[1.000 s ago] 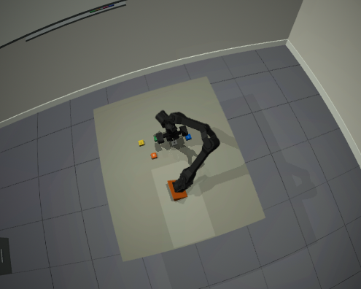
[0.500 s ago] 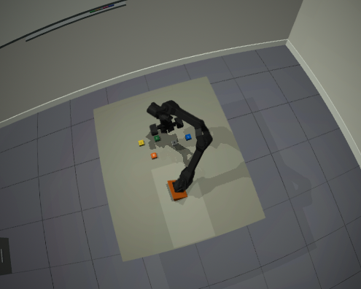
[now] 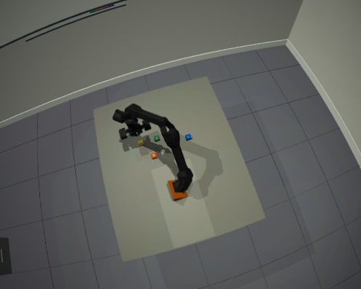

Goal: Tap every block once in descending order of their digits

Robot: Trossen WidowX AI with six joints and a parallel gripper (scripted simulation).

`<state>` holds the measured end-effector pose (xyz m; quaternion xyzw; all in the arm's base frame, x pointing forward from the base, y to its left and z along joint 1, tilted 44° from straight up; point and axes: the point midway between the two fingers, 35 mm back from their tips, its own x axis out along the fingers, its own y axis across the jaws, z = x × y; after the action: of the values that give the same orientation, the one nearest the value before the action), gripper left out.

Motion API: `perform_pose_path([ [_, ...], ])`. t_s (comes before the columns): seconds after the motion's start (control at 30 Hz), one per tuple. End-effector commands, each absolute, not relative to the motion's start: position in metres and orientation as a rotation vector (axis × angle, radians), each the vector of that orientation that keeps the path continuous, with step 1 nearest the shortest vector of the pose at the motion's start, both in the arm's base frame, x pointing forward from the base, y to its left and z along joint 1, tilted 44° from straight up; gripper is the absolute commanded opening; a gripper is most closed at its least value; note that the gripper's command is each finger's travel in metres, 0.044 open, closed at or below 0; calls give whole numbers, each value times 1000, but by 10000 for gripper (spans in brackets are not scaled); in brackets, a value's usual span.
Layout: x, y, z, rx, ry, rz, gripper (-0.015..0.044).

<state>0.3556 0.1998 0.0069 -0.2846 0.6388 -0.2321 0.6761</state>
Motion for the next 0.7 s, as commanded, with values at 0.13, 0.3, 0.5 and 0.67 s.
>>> perform_pose_path([
  [0.13,359,205,4,-614,1428,-528,20],
  [0.3,365,175,-32,-599,1431,-551,20],
  [0.5,365,151,-55,-590,1434,-568,20],
  [0.67,366,147,-59,-590,1434,-568,20],
])
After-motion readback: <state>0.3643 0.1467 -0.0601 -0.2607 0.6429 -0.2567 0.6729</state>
